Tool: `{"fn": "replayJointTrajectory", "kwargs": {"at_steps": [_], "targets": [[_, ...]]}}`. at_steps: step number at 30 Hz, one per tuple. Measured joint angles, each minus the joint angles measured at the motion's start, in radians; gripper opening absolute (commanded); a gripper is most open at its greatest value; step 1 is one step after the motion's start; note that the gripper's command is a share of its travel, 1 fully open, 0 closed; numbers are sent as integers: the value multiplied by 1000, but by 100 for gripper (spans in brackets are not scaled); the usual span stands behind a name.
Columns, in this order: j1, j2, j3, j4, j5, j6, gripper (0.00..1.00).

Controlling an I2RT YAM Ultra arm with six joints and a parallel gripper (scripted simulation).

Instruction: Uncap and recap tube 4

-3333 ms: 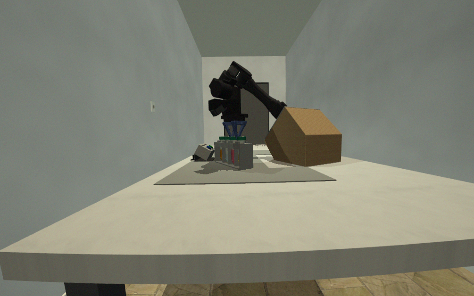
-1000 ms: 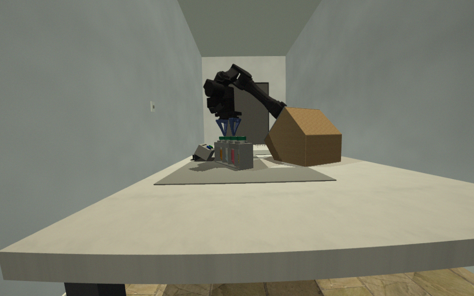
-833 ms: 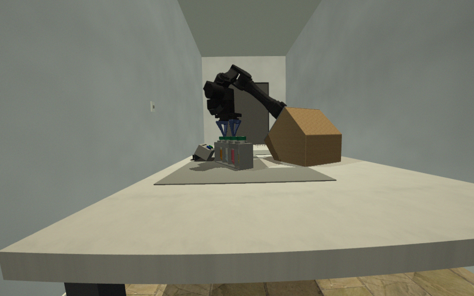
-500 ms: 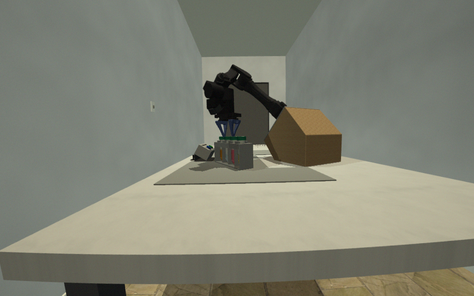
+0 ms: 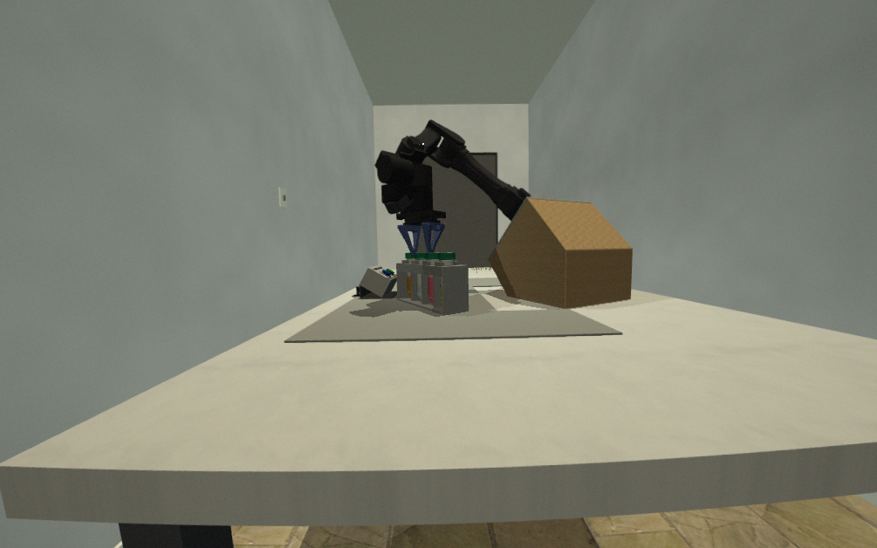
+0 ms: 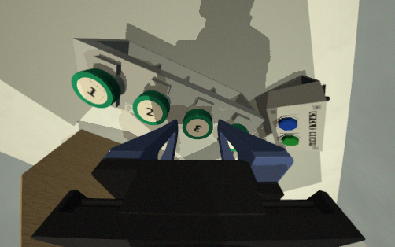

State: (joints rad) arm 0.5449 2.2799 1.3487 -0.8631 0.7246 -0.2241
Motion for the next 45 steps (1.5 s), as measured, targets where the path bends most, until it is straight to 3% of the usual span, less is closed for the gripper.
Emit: {"fn": "replayJointTrajectory", "kwargs": {"at_steps": [22,23,45], "targets": [[-10,4,-14,25,1,-16,49],[-11,3,-13,25,2,-16,0],[-14,4,-14,25,-2,48,0]]}}
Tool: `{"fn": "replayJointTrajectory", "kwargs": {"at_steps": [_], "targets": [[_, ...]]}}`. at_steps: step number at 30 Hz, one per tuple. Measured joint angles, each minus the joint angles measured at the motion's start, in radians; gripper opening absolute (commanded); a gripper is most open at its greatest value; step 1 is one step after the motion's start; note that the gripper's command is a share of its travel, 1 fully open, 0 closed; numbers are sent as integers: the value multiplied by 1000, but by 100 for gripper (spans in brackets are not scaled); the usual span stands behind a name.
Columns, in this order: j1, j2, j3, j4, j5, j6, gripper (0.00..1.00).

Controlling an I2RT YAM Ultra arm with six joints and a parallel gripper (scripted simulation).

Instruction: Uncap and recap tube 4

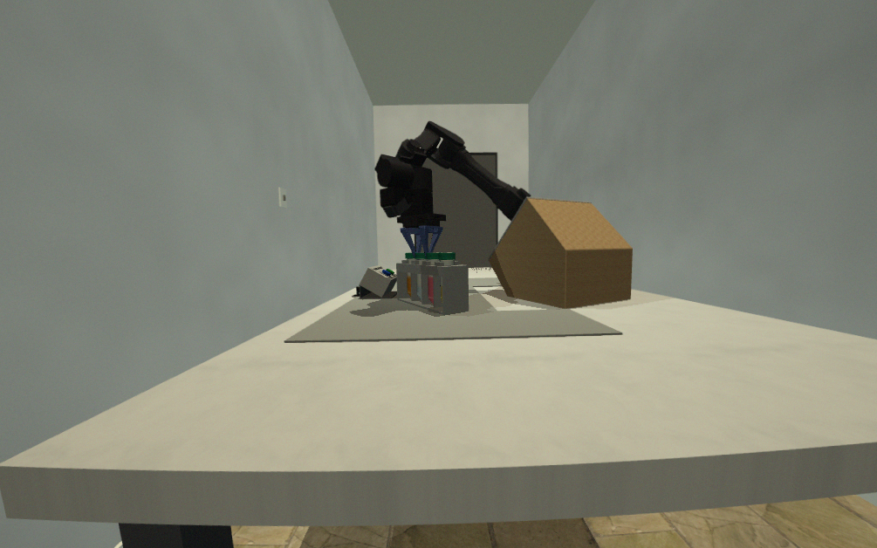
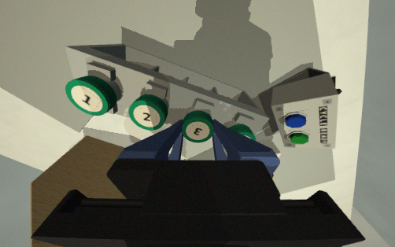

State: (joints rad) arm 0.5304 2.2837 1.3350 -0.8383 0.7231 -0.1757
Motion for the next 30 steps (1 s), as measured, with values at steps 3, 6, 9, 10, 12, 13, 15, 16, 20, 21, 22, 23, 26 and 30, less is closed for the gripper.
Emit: {"fn": "replayJointTrajectory", "kwargs": {"at_steps": [3,6,9,10,12,13,15,16,20,21,22,23,26,30], "targets": [[0,0,0,0,0,47,0],[0,0,0,0,0,85,0],[0,0,0,0,0,133,0],[0,0,0,0,0,150,0],[0,0,0,0,0,172,0],[1,0,0,0,0,179,0],[1,0,0,-1,1,197,0],[1,0,0,-2,1,209,0],[1,1,0,-6,1,266,0],[2,1,0,-6,1,277,0],[2,1,0,-6,1,286,0],[2,1,0,-7,1,294,0],[2,1,0,-8,0,311,0],[2,1,0,-8,0,320,0]]}}
